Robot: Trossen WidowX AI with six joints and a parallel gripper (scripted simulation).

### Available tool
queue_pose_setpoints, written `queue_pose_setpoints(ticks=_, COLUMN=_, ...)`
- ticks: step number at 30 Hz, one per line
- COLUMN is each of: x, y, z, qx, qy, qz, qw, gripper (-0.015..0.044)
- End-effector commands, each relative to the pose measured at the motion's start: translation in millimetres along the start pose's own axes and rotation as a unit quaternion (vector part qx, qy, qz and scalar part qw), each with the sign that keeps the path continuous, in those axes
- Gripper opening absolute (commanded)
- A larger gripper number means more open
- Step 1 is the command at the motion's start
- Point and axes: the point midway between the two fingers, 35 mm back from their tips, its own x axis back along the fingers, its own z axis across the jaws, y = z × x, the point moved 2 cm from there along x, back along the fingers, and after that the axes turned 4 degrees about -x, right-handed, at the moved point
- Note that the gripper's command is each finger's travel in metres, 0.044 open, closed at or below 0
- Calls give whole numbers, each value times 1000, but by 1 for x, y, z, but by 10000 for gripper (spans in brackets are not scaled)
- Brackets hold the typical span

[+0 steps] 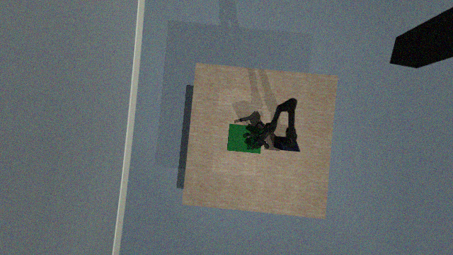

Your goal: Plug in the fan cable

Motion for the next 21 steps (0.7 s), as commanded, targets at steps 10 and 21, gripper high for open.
queue_pose_setpoints(ticks=10, x=14, y=4, z=1, qx=44, qy=-39, qz=-54, qw=997, gripper=0)
queue_pose_setpoints(ticks=21, x=18, y=9, z=-1, qx=52, qy=-50, qz=-60, qw=996, gripper=0)
